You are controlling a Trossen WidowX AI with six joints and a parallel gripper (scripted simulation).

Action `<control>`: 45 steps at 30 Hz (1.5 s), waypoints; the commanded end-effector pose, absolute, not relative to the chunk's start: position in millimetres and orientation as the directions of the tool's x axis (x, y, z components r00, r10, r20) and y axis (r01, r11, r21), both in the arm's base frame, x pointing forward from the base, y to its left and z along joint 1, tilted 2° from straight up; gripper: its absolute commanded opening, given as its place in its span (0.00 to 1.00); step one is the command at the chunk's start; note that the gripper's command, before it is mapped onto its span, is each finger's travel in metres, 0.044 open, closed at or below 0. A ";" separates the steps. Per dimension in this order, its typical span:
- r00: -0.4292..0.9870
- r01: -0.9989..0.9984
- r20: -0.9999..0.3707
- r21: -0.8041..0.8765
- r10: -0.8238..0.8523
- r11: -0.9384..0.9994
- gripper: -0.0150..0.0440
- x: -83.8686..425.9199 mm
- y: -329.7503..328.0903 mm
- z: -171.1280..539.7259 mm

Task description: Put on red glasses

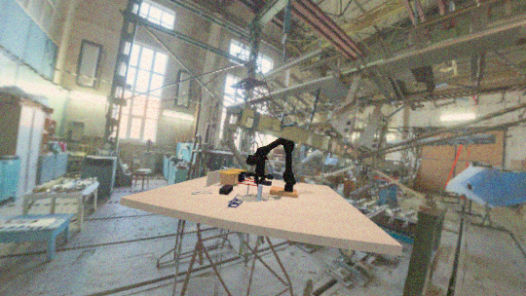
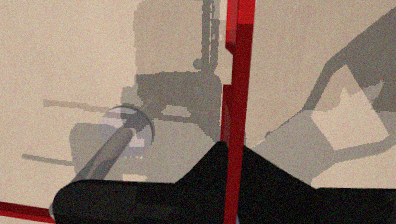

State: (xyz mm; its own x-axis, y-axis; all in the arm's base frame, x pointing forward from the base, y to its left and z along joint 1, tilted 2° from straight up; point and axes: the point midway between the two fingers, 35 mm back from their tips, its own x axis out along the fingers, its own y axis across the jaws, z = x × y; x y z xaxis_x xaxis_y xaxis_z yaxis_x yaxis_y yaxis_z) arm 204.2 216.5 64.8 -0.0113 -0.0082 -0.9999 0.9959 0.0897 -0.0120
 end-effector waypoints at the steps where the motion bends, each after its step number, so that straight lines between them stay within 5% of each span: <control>1: -0.011 0.996 -1.000 -0.011 -0.007 0.092 0.25 202.7 212.4 65.4; 45: -0.011 0.996 -1.000 -0.011 -0.007 0.092 0.25 202.7 220.6 99.5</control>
State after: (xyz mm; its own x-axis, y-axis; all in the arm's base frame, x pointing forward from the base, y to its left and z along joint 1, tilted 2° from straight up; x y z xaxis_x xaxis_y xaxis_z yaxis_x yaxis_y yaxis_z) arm 201.1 217.7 84.2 -0.0199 -0.0175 -0.9996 0.9952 0.0955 -0.0215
